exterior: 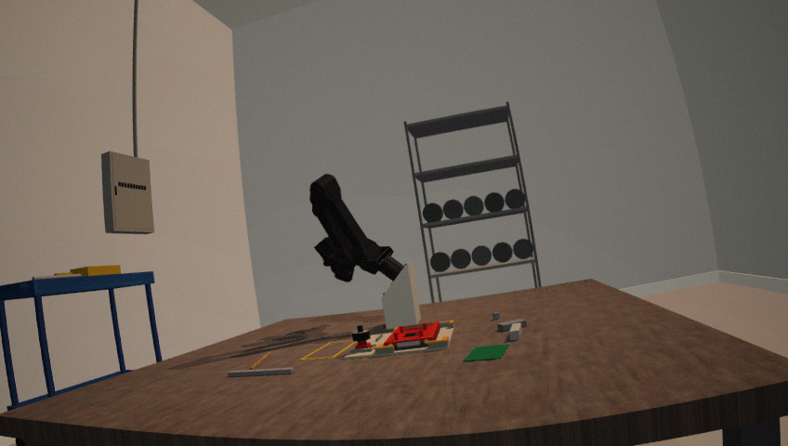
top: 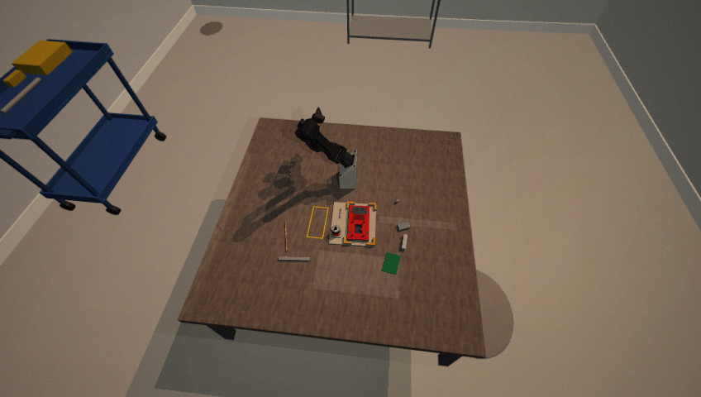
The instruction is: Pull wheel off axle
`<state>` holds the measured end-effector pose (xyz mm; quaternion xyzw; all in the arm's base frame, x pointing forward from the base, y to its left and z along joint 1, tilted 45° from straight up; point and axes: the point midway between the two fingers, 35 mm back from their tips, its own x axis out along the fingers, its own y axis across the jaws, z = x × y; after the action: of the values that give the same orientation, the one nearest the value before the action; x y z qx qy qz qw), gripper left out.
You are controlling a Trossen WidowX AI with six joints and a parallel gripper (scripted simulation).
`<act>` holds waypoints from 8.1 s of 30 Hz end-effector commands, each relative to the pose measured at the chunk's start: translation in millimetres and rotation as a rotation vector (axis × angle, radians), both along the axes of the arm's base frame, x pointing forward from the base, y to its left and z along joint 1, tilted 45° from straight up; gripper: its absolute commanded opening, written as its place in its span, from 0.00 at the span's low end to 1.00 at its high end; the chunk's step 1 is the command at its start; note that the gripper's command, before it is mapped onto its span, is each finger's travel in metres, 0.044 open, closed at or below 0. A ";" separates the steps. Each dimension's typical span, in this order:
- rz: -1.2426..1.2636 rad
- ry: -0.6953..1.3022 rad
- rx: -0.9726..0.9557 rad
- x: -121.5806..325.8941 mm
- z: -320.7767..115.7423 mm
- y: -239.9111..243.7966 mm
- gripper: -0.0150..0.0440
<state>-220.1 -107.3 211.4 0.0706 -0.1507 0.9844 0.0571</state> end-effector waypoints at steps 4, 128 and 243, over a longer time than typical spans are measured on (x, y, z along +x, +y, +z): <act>0.040 -0.004 0.005 1.7 1.1 -11.4 0.76; 1.843 0.346 1.665 587.9 -204.0 88.0 0.76; 1.843 0.344 1.663 586.9 -194.7 94.0 0.25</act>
<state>366.0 -13.9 15.0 0.2935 -0.6125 0.2413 -0.6931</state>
